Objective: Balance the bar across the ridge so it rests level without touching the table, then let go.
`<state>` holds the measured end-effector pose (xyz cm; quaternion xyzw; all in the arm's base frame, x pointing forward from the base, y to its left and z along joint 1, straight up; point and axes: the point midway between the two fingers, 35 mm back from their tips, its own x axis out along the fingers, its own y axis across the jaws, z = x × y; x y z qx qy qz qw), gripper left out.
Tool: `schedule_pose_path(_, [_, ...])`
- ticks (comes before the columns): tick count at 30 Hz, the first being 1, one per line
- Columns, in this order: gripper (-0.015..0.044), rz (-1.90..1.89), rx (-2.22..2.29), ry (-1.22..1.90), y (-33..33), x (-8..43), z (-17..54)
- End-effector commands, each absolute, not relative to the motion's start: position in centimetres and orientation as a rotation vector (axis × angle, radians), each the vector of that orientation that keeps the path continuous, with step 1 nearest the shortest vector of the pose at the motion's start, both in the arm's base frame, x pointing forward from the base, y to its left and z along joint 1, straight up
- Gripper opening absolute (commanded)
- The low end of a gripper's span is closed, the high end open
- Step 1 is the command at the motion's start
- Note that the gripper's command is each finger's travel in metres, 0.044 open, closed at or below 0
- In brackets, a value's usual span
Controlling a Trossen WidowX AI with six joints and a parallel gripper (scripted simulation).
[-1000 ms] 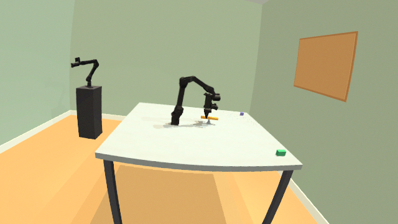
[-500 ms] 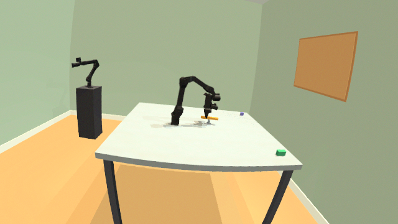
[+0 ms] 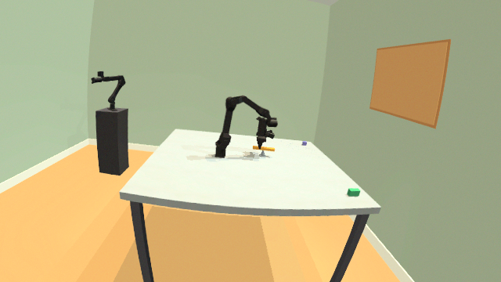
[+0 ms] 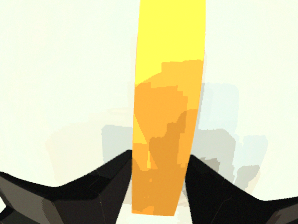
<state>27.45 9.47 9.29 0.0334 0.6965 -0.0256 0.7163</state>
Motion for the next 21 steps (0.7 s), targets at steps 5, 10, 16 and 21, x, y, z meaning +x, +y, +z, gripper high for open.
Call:
schedule_pose_path(5, [0.0170,-0.057,0.074,1.542,9.47,27.45,9.28])
schedule_pose_path(10, [0.0171,-0.057,0.074,1.542,9.47,27.45,9.28])
schedule_pose_path(16, [0.0173,-0.057,0.074,1.542,9.47,27.45,9.28])
schedule_pose_path(21, [0.0185,-0.057,0.074,1.542,9.47,27.45,9.28])
